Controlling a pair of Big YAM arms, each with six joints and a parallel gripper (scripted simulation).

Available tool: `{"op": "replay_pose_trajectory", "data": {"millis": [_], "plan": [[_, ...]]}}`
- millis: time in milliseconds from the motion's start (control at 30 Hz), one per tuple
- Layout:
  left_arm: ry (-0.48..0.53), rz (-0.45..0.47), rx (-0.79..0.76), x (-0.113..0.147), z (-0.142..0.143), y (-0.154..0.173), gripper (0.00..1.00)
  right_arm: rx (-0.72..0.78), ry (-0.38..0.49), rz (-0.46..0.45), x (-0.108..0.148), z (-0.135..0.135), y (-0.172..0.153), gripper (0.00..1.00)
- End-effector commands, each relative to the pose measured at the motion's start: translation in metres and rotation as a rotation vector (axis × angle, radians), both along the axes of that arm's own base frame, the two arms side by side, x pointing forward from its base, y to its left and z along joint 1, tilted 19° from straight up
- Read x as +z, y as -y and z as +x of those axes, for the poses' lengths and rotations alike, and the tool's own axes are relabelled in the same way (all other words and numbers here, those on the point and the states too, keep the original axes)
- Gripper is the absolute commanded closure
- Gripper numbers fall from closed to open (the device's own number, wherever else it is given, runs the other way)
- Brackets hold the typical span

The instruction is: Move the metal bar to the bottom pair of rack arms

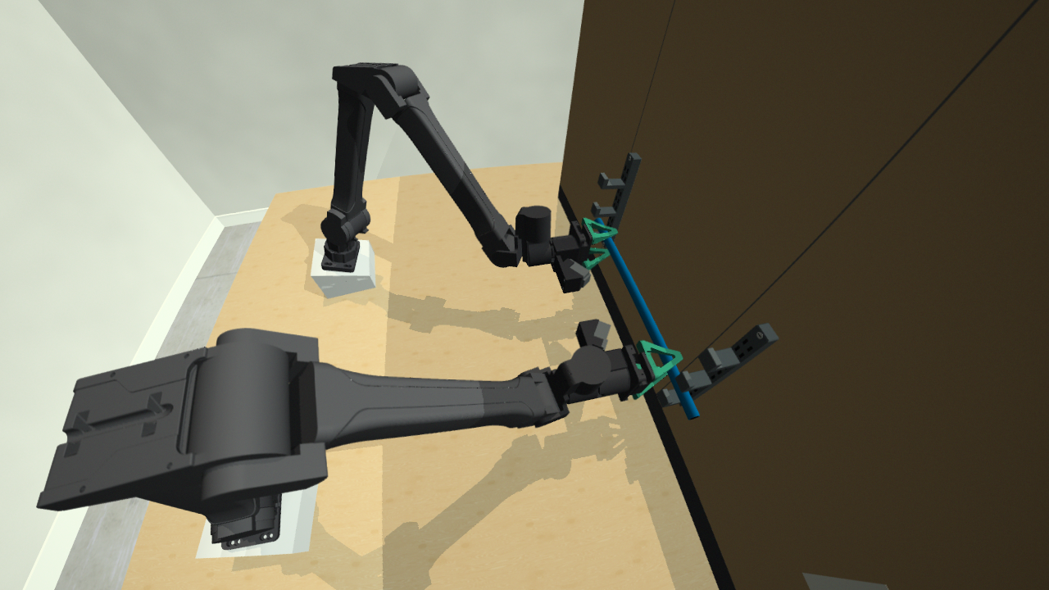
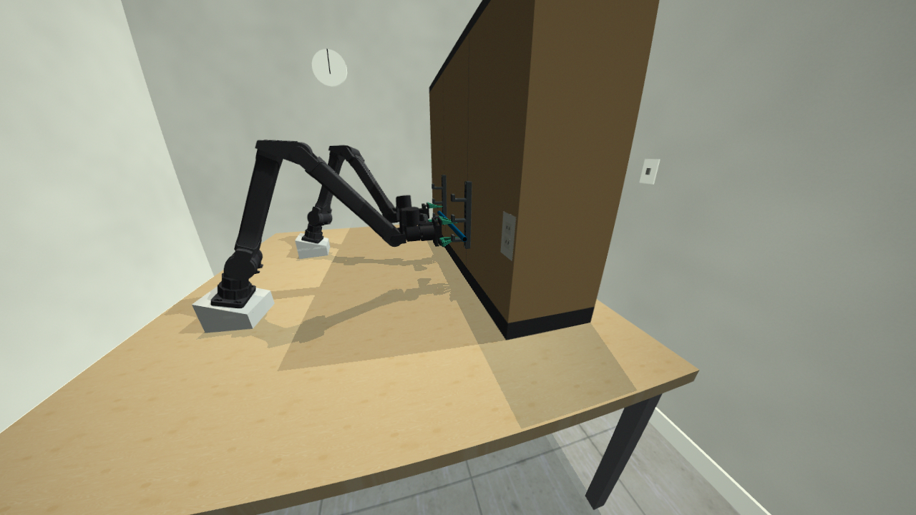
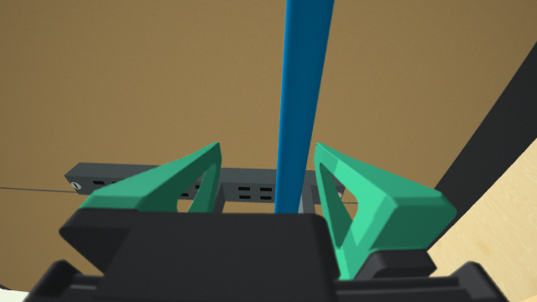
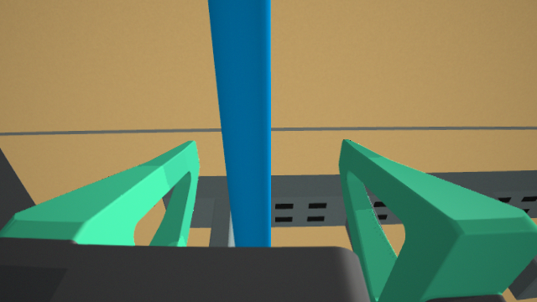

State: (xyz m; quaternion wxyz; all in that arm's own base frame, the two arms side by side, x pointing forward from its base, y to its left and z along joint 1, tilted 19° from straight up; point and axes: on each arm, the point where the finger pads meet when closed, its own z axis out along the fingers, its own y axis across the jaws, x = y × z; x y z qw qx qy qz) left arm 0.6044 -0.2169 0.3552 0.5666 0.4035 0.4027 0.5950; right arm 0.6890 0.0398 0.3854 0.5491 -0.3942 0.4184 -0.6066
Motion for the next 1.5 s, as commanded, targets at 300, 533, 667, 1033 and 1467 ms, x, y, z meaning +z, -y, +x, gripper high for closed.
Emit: {"op": "replay_pose_trajectory", "data": {"millis": [300,533,667,1033,1467], "plan": [[0.023,-0.025,-0.001,0.02,-0.004,-0.002,0.11,0.012,0.047,0.021,0.037,-0.011,0.002,0.11],[0.017,-0.022,-0.001,0.018,-0.003,0.0,0.0,0.012,0.044,0.02,0.037,-0.011,0.002,0.0],[0.015,-0.02,-0.002,0.015,-0.007,0.001,0.0,0.012,0.044,0.02,0.036,-0.015,0.002,0.0],[0.009,-0.016,-0.004,0.008,-0.018,0.003,0.0,0.01,0.044,0.02,0.032,-0.026,0.003,0.0],[0.016,-0.015,-0.009,0.006,-0.03,0.006,0.0,0.009,0.049,0.02,0.028,-0.038,0.003,0.0]]}}
